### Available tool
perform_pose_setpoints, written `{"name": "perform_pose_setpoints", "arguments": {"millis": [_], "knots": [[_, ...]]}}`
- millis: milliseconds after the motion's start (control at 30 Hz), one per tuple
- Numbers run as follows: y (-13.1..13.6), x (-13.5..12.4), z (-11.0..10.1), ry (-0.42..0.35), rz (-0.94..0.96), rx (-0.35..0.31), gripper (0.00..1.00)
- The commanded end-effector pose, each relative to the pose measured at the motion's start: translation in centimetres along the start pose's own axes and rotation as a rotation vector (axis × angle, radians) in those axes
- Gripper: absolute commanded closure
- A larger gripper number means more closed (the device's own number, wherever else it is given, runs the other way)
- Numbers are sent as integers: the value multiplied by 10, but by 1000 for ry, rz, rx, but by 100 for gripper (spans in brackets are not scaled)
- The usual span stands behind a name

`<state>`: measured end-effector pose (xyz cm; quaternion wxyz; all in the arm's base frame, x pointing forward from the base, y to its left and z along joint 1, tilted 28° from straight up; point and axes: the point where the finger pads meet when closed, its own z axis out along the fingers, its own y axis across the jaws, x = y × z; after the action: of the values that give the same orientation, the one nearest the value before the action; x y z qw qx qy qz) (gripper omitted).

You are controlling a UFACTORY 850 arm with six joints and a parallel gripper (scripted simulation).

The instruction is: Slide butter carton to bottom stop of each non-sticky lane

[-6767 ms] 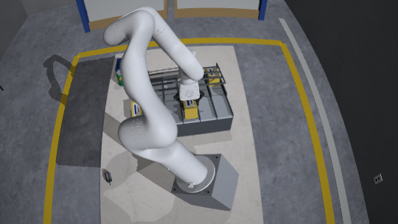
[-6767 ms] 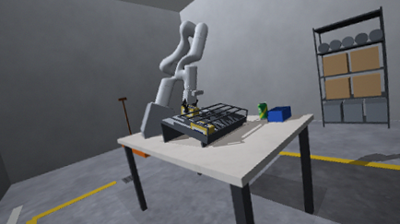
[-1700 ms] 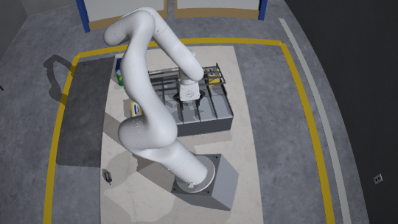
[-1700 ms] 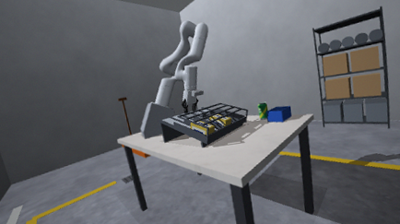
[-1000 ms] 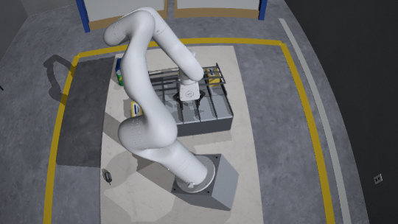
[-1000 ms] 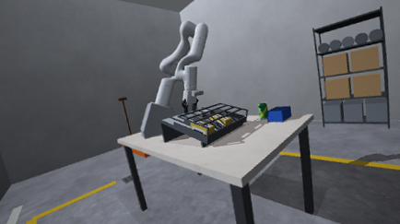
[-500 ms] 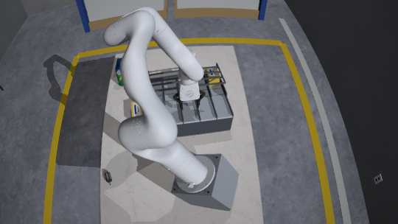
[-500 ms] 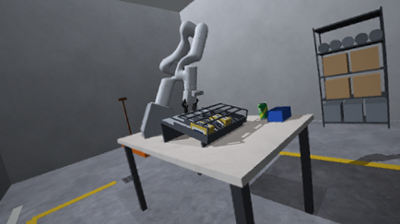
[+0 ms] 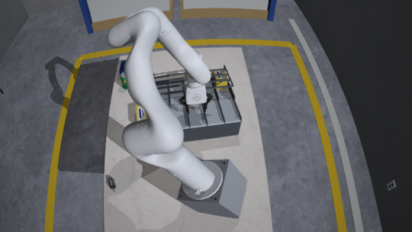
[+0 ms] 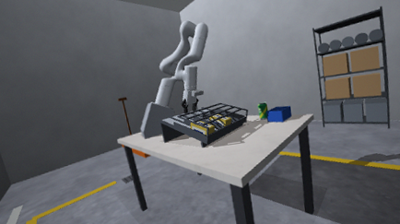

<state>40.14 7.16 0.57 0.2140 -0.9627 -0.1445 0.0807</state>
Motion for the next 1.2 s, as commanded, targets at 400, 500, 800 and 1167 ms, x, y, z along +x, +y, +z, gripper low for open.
{"name": "perform_pose_setpoints", "arguments": {"millis": [400, 500, 800, 1167], "knots": [[0, 0, -1, 1, 0, 0, 10], [0, 0, -1, 1, 0, 0, 10], [0, 0, -1, 1, 0, 0, 10], [0, 0, -1, 1, 0, 0, 8]]}}
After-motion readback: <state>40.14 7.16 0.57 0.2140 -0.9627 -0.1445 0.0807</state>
